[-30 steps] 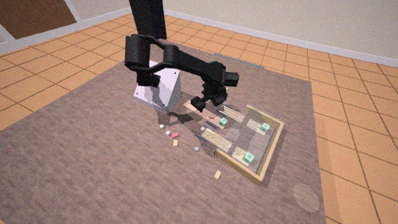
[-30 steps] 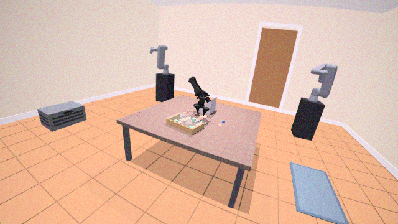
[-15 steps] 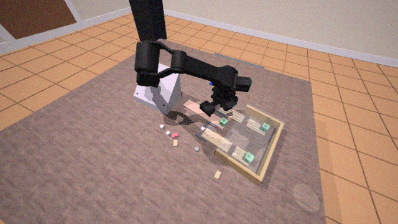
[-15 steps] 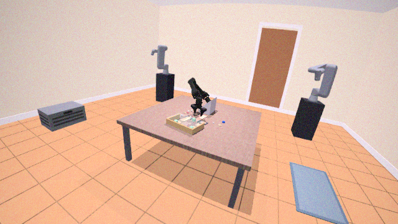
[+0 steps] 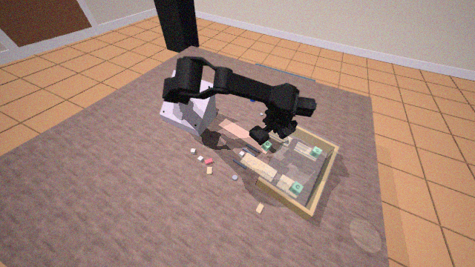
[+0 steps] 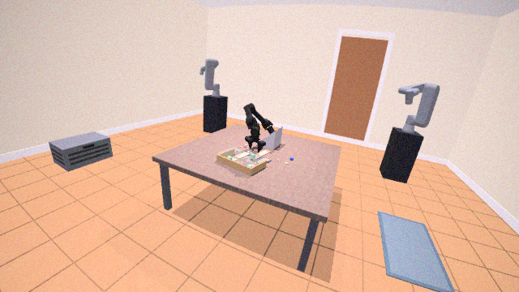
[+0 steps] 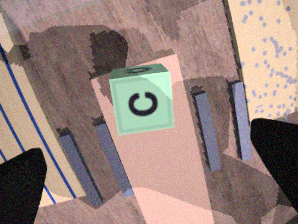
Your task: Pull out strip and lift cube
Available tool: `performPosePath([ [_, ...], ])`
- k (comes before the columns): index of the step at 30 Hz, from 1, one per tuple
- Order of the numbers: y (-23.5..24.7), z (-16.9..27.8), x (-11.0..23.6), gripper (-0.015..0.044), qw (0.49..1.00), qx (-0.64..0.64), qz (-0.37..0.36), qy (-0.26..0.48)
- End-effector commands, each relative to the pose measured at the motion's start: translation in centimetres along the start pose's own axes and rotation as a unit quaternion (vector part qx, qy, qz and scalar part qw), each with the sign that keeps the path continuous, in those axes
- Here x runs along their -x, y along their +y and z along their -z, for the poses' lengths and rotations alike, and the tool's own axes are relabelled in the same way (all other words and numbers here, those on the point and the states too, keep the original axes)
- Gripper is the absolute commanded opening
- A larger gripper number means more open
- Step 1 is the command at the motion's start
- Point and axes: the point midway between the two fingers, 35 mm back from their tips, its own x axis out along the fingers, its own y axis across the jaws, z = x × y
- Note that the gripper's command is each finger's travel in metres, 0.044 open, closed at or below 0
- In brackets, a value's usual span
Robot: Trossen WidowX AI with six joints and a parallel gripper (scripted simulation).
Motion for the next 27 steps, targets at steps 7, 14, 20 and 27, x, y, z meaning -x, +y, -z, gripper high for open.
performPosePath([
  [7,0.0,-0.8,-0.7,0.0256,1.000,0.004,0.002,-0.002],
  [14,0.1,-0.9,-1.8,0.0250,1.000,0.004,0.002,-0.002],
  [20,0.0,-0.9,-2.8,0.0250,1.000,0.004,0.003,-0.002],
  [27,0.0,-0.9,-4.0,0.0250,1.000,0.004,0.003,-0.002],
])
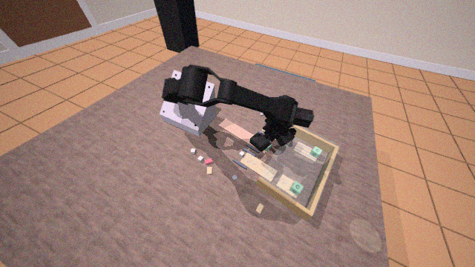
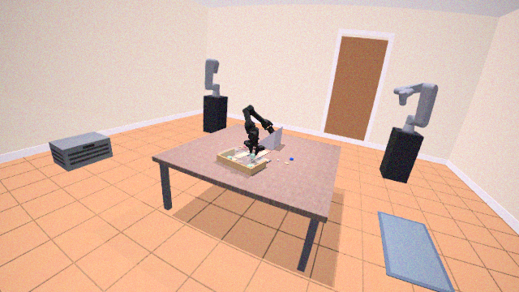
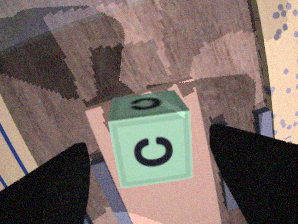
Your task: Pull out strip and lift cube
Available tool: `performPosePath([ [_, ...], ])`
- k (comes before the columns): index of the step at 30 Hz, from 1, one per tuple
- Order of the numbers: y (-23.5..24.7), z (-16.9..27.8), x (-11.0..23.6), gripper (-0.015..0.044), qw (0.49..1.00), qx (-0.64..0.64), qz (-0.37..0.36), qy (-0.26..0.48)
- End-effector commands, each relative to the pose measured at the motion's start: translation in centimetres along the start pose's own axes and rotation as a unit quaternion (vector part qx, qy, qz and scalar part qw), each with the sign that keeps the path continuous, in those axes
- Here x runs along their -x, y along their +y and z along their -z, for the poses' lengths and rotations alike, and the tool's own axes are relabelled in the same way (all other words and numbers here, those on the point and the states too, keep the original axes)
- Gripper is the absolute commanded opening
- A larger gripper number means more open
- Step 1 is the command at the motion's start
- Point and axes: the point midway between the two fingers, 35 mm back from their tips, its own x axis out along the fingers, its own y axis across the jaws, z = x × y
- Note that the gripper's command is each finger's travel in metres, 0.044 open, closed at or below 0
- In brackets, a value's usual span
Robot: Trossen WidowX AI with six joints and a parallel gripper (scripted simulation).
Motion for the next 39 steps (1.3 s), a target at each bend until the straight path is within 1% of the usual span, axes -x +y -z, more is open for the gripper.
performPosePath([
  [1,0.0,0.0,-0.7,0.0250,1.000,0.003,0.002,-0.002],
  [11,-0.1,0.1,-1.9,0.0250,1.000,0.003,0.003,-0.002],
  [15,-0.1,0.1,-1.7,0.0145,1.000,0.000,0.001,0.001],
  [22,-0.1,0.1,-1.7,0.0098,1.000,0.000,0.001,0.001],
  [26,-0.2,0.3,-1.5,0.0000,1.000,0.000,0.001,0.001],
  [39,-1.8,5.2,2.2,0.0000,1.000,0.004,0.002,0.000],
])
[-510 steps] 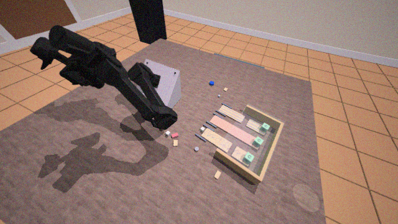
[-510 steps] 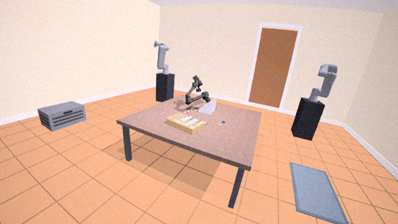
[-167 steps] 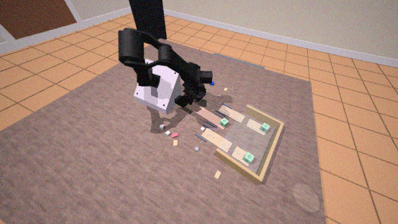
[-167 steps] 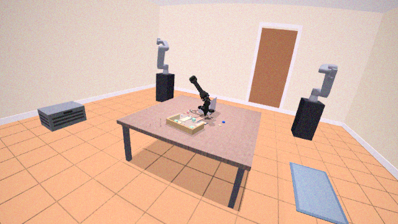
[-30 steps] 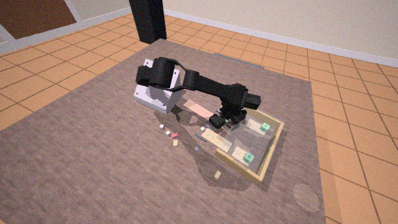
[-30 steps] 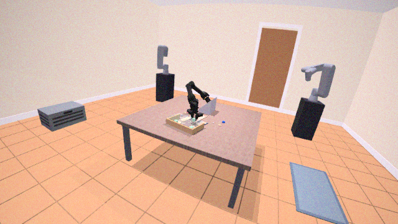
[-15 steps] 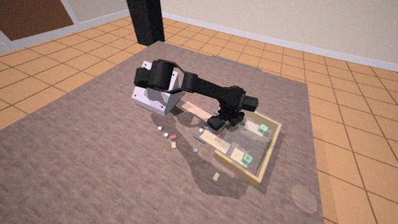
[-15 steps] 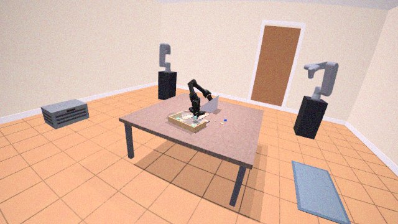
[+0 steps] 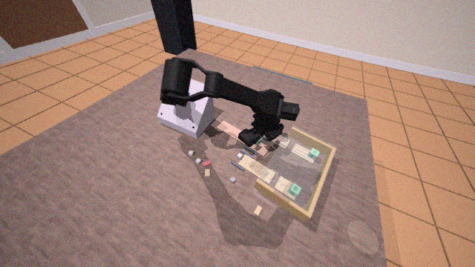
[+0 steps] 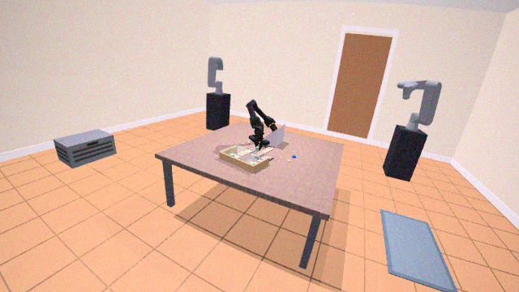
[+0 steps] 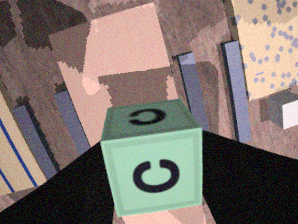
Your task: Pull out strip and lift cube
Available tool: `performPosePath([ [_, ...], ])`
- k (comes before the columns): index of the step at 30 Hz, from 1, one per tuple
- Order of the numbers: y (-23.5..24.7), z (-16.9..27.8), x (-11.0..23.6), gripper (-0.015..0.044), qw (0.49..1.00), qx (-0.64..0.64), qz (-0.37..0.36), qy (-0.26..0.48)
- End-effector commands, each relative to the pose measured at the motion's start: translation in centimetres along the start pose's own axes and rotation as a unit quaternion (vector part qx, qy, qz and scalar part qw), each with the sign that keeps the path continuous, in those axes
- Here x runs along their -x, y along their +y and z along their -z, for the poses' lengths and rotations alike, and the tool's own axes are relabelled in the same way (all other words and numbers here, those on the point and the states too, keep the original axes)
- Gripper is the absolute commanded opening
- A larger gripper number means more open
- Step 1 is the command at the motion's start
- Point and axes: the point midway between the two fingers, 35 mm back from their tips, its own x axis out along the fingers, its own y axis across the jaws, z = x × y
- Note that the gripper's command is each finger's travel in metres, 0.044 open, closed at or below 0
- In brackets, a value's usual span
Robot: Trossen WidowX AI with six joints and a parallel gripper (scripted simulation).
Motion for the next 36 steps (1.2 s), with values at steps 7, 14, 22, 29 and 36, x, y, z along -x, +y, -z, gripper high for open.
performPosePath([
  [7,-0.7,2.2,1.3,0.0000,1.000,0.000,-0.002,0.000],
  [14,-1.5,4.5,1.4,0.0000,1.000,0.000,-0.002,0.001],
  [22,-2.2,6.3,1.4,0.0000,1.000,0.001,-0.002,0.001],
  [29,-2.2,6.3,4.9,0.0000,1.000,0.001,-0.002,0.001],
  [36,-2.2,6.3,4.9,0.0000,1.000,0.001,-0.002,0.001],
])
